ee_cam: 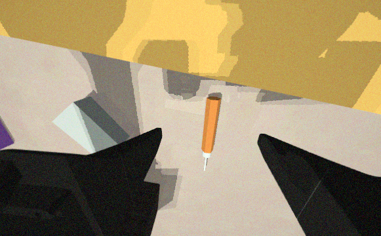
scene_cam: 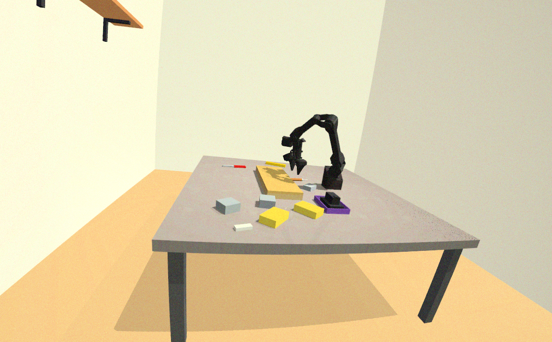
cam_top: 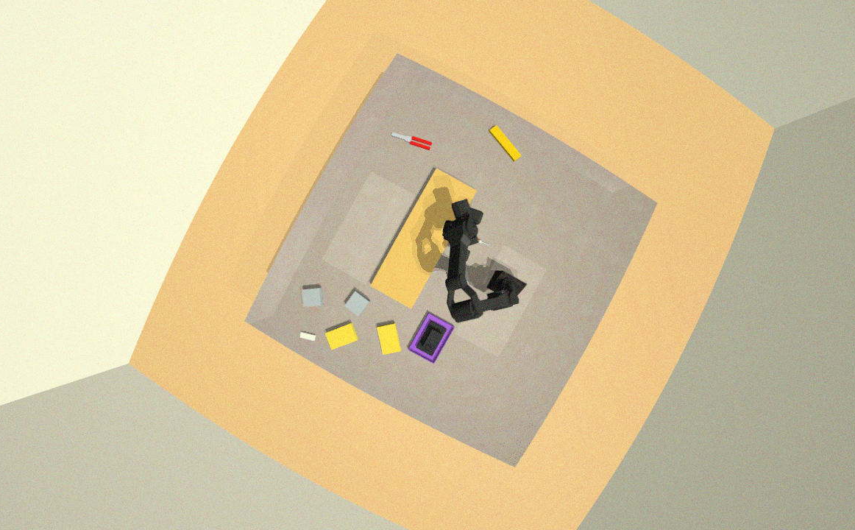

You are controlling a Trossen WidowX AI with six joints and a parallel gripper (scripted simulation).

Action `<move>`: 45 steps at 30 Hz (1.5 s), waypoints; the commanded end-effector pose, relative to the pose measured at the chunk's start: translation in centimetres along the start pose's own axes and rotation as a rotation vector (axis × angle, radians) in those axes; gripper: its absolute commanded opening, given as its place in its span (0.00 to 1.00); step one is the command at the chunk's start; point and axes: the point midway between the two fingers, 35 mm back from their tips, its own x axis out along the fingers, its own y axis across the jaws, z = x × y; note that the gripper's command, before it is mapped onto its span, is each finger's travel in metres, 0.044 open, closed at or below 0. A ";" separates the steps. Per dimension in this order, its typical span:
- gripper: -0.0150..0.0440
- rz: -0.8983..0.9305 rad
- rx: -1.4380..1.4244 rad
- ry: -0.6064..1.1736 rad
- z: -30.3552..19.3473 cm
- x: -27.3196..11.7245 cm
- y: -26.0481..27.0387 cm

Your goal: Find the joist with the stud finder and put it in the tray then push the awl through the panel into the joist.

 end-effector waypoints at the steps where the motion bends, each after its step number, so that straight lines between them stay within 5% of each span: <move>1: 1.00 0.015 0.023 0.009 -0.8 0.5 -0.6; 45: 1.00 0.017 0.022 0.007 0.7 5.1 -0.7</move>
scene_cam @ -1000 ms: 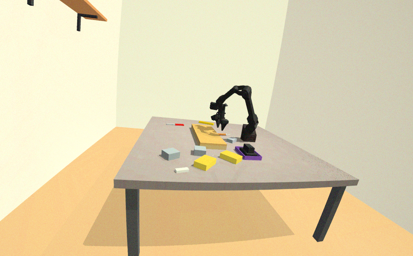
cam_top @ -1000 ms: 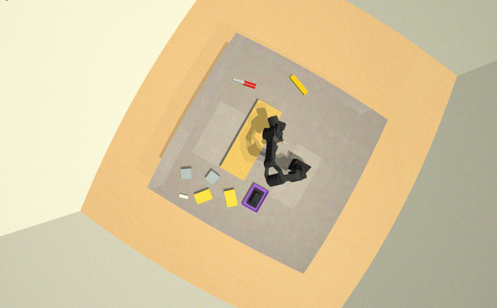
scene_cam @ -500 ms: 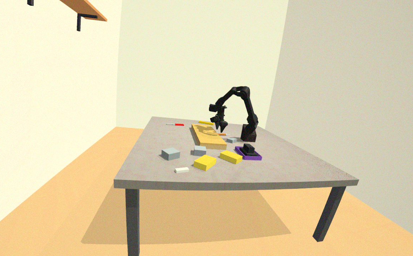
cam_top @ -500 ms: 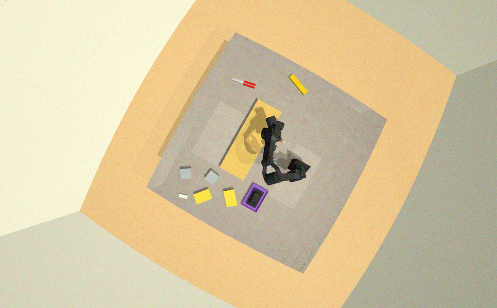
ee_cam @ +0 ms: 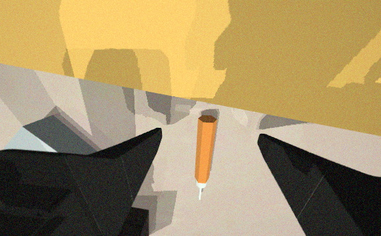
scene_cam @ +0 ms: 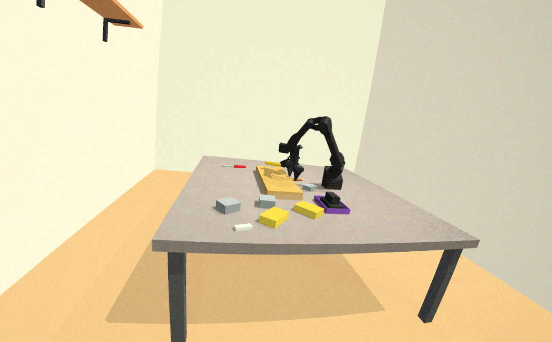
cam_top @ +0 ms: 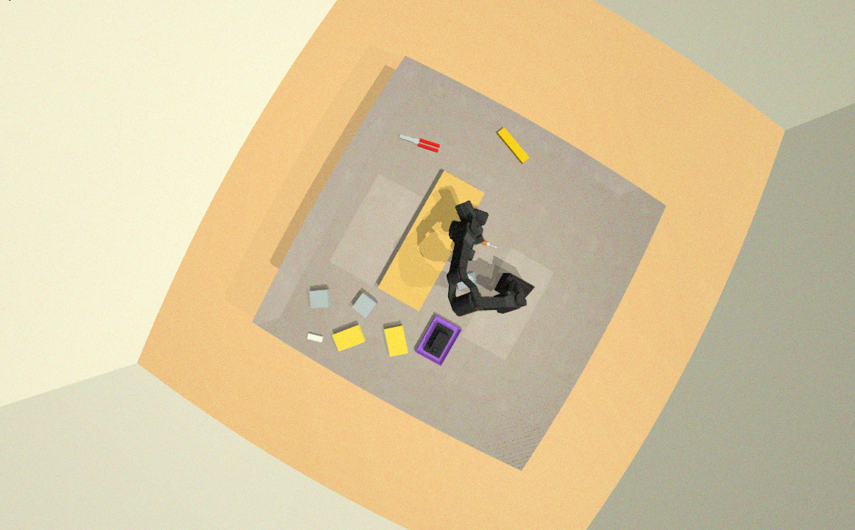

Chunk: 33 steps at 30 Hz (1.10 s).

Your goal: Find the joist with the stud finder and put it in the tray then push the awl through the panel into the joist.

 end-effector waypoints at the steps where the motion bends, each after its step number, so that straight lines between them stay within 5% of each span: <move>1: 1.00 0.007 0.006 0.004 -0.1 0.8 0.2; 6: 1.00 0.008 0.006 0.004 -0.1 1.0 0.2; 20: 0.38 0.008 0.006 0.004 -0.1 1.0 0.2; 33: 0.25 0.002 0.007 0.004 0.1 -2.1 -0.2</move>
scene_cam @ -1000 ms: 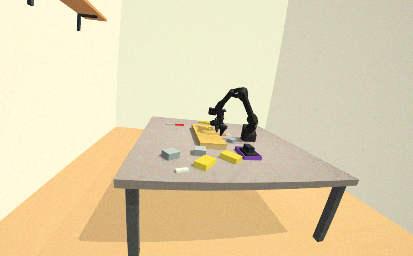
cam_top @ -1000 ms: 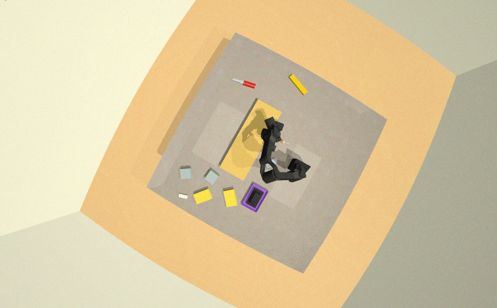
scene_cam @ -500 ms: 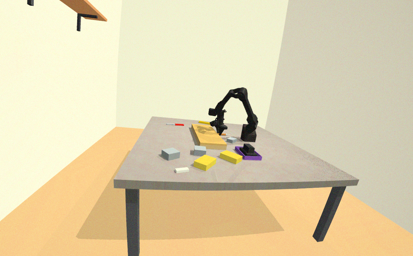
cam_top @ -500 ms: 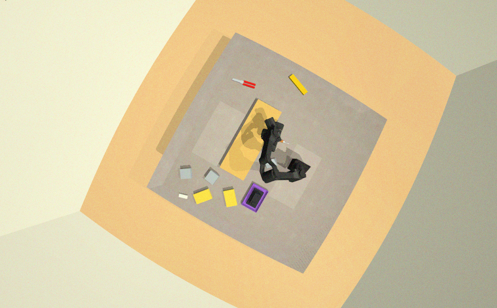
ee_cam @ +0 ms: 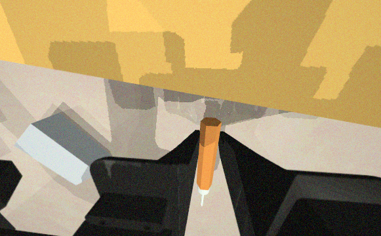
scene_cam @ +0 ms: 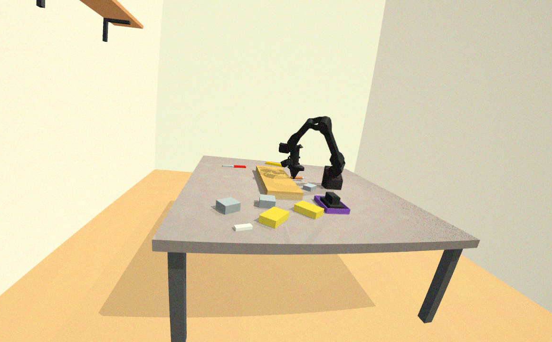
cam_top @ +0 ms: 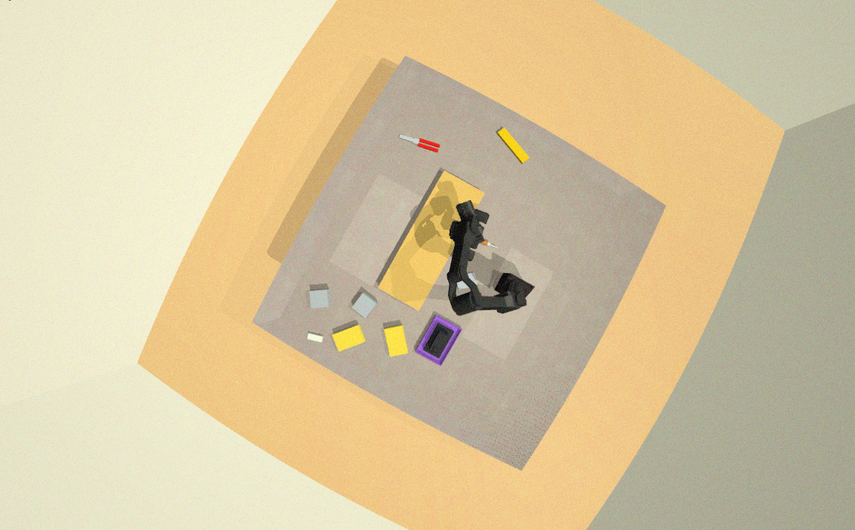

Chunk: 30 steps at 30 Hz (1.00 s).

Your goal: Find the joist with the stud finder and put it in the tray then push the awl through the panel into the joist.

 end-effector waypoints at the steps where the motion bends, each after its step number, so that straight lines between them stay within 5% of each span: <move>1: 0.25 -0.015 -0.007 -0.010 0.3 -2.6 -0.5; 12: 0.25 -0.014 -0.007 -0.007 -0.9 -11.0 -0.1; 30: 0.25 -0.278 0.248 0.049 -3.1 -12.5 0.6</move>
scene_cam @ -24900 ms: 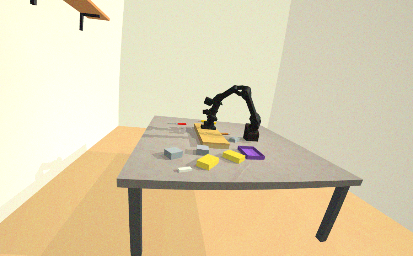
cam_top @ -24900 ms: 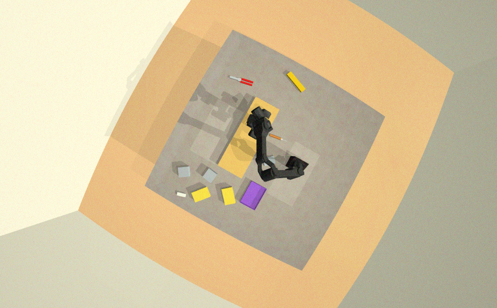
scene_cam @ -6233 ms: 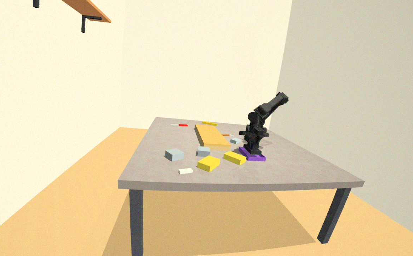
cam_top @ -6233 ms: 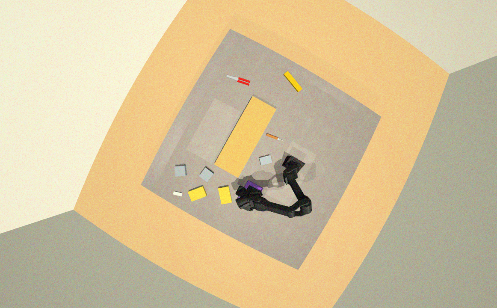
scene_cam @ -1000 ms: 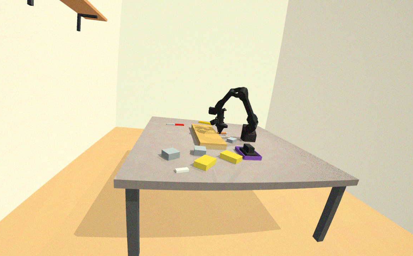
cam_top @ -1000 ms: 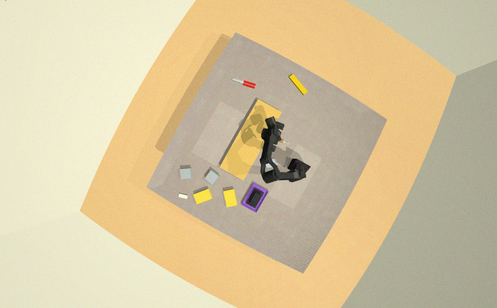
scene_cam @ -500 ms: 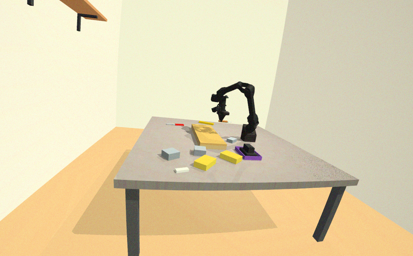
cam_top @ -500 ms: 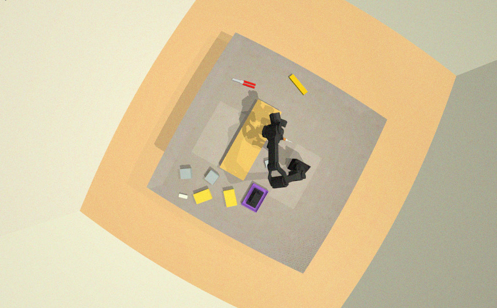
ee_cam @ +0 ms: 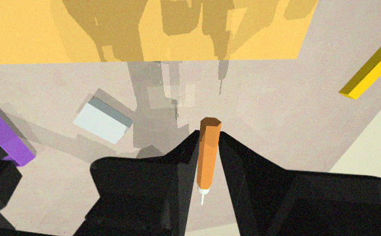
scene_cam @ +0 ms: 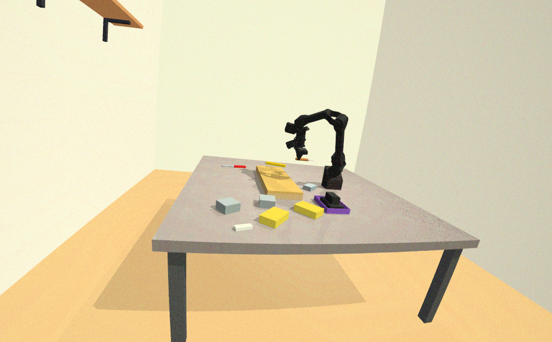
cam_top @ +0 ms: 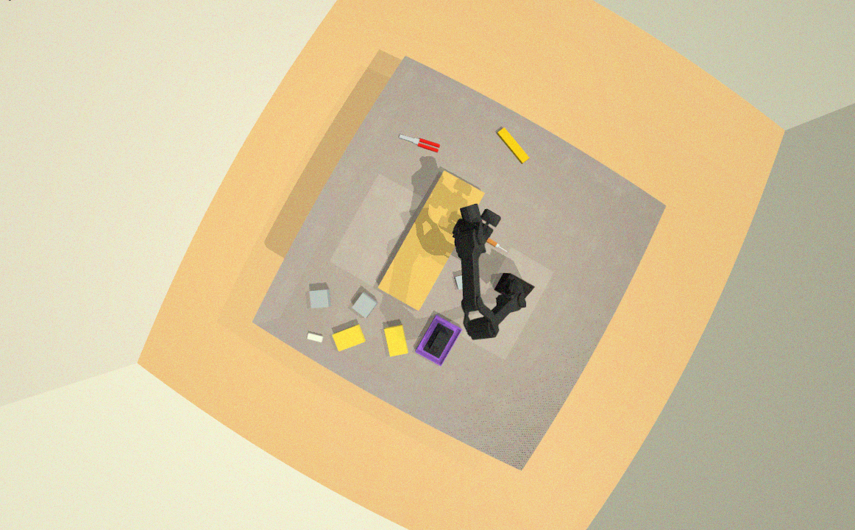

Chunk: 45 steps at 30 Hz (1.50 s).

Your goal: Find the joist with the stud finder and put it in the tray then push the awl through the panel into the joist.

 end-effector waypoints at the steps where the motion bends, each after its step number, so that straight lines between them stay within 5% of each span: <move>1: 0.25 -0.087 0.084 0.008 -0.7 -0.4 0.0; 23: 0.25 -0.557 0.601 -0.180 -4.4 -3.5 -0.8; 45: 0.25 -0.871 1.137 -0.710 -8.2 -7.2 -1.3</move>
